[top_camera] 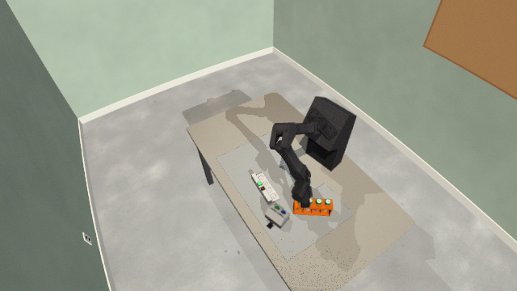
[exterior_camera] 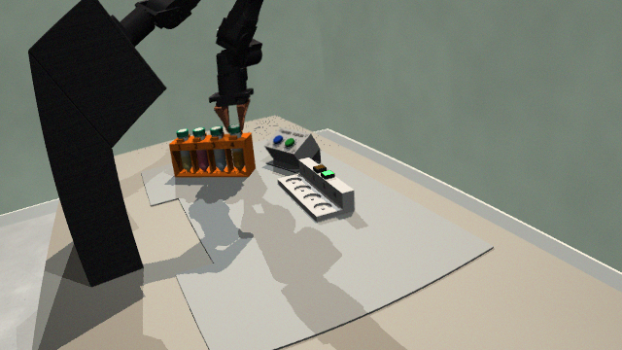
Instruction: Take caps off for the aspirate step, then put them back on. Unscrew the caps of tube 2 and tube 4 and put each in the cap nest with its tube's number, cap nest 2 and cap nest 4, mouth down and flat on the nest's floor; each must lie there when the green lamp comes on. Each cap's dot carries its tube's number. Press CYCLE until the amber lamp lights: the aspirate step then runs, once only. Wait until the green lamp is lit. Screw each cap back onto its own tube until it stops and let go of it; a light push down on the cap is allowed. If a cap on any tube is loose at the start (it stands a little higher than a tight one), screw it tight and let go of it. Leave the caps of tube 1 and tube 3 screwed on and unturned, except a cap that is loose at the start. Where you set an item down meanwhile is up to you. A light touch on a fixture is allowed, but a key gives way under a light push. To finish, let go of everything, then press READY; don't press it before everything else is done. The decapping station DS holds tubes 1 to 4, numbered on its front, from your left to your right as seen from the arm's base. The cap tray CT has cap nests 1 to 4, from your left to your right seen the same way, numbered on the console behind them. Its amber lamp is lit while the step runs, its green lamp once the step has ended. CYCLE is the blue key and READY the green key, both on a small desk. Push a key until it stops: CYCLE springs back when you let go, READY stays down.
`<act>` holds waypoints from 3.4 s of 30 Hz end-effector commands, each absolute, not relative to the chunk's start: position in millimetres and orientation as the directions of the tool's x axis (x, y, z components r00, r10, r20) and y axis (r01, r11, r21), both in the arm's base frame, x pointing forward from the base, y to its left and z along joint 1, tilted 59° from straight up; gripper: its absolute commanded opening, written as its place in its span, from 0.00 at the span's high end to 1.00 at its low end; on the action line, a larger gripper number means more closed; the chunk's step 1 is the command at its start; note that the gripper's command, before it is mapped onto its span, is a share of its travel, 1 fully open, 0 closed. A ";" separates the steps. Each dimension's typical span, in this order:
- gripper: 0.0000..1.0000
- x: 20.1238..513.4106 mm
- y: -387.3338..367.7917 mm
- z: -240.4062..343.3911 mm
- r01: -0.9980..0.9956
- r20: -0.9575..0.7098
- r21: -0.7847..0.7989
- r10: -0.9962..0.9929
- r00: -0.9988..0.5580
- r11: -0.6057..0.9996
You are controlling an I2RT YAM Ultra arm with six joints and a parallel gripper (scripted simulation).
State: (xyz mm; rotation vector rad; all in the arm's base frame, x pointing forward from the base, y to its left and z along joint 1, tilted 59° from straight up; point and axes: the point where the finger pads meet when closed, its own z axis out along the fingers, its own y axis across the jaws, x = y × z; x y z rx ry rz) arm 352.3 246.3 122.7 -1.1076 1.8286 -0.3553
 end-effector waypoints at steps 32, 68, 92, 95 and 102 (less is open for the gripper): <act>1.00 352.4 248.2 125.0 0.164 -0.620 0.592 0.576 -0.532 0.789; 0.51 352.7 248.2 124.7 0.466 -0.101 0.852 0.947 -0.306 0.241; 0.51 352.6 248.2 125.4 -0.140 -0.839 0.178 0.075 -0.539 0.974; 0.51 352.8 248.1 125.5 -0.188 -0.851 0.102 -0.012 -0.524 0.977; 0.51 353.0 248.0 125.9 -0.379 -0.823 -0.241 -0.395 -0.408 0.894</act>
